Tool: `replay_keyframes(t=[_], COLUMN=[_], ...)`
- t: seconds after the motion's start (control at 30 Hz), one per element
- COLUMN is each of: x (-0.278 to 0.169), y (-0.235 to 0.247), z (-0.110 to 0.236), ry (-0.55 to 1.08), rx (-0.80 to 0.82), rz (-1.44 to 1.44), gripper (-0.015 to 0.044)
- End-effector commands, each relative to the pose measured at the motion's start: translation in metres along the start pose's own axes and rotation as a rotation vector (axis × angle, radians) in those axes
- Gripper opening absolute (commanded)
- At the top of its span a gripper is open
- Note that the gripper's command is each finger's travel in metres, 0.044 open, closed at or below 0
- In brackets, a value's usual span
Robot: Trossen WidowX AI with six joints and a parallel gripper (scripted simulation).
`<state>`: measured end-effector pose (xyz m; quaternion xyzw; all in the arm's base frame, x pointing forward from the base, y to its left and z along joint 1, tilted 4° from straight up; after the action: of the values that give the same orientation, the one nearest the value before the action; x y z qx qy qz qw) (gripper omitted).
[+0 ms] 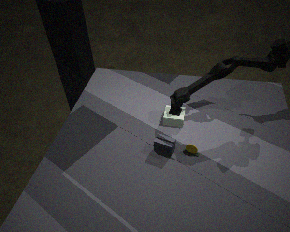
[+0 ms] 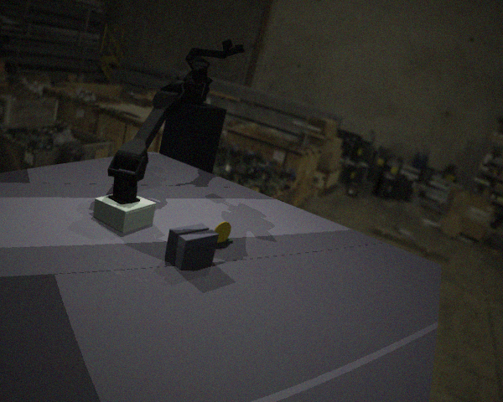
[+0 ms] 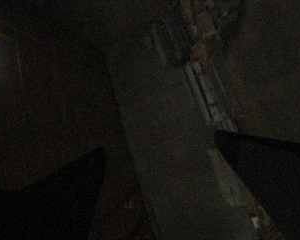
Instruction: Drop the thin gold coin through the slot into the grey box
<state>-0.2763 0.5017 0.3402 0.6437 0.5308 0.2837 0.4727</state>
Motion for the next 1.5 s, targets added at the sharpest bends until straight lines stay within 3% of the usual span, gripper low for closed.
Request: replay_keyframes(t=[0.0, 0.27, 0.57, 0.97, 1.23, 1.47], x=[0.002, 0.068, 0.103, 0.115, 0.082, 0.027], y=[0.001, 0.032, 0.057, 0.084, 0.098, 0.103], z=[0.002, 0.083, 0.166, 0.327, 0.434, 0.516], ry=[-0.008, -0.326, -0.548, -0.785, -0.758, -0.585], rx=[-0.002, -0.166, -0.398, -0.971, -1.413, -1.756], rz=[0.007, 0.303, 0.566, 0.831, 0.848, 0.759], gripper=[0.0374, 0.0164, 0.0161, 0.0161, 0.0161, 0.0161])
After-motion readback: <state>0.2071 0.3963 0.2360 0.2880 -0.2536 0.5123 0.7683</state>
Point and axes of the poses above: the point midway between the two fingers, 35 mm back from their tips, its own z axis back along the fingers, its own y axis across the jaws, x = y × z, the point moved 10 cm from there along z, back along the fingers, and after that the axes turned 11 degrees about z, right-handed, at the moved point
